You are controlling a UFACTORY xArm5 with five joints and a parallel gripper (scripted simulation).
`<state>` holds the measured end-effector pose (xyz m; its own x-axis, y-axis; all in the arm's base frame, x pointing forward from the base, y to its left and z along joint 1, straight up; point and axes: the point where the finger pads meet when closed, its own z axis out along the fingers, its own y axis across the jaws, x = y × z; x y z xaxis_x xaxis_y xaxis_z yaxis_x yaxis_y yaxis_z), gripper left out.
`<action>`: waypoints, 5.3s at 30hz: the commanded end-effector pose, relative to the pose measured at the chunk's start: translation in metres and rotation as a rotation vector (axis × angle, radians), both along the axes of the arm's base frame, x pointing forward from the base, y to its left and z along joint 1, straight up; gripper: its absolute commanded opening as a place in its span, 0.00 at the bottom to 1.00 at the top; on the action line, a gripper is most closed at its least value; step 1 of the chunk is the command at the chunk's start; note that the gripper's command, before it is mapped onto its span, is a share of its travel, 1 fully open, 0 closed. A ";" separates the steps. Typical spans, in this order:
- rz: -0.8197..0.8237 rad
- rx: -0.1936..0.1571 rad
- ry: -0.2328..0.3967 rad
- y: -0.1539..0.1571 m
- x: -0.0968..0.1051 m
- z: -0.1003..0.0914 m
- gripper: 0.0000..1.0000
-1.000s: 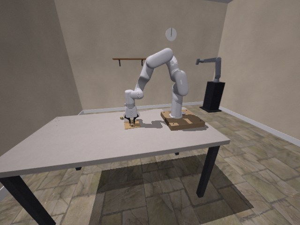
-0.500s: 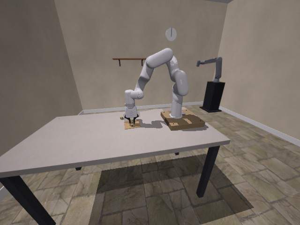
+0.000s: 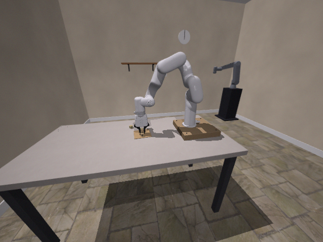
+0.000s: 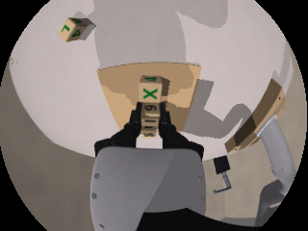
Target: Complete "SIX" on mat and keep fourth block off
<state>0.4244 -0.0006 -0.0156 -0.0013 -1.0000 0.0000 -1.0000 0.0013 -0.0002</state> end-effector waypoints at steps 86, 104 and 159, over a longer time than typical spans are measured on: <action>0.000 0.000 -0.004 0.000 0.001 0.032 0.42; 0.000 0.000 -0.004 0.000 0.001 0.088 0.42; 0.000 0.000 -0.004 0.000 0.000 0.171 1.00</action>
<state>0.4240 -0.0004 0.1535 -0.0011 -1.0000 0.0000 -1.0000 0.0011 -0.0007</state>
